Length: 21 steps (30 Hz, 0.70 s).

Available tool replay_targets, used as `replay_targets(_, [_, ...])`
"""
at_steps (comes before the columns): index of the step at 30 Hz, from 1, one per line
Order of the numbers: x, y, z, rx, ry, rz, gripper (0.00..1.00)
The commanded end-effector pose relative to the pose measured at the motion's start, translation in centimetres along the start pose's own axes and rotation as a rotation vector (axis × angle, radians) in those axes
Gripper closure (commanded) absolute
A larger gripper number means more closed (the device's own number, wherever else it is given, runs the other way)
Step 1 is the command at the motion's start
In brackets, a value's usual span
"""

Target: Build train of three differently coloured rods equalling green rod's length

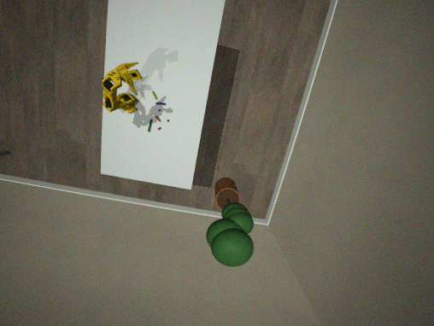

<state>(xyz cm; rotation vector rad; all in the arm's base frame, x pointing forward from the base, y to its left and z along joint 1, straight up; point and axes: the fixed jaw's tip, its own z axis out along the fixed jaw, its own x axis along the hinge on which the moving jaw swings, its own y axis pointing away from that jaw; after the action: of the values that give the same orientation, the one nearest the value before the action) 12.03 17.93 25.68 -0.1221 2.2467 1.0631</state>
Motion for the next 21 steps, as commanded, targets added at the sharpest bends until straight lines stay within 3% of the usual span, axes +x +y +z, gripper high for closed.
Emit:
replay_targets(1, [0.0, -0.2, 0.1, 0.007, 0.001, -0.006, 0.0])
replay_targets(17, [0.5, -2.9, 2.2, 0.132, 0.046, -0.101, 0.0])
replay_targets(18, [1.6, -3.8, 2.9, 0.182, 0.109, -0.091, 0.0])
replay_targets(21, [1.7, -4.3, 3.2, 0.201, 0.118, -0.11, 0.0])
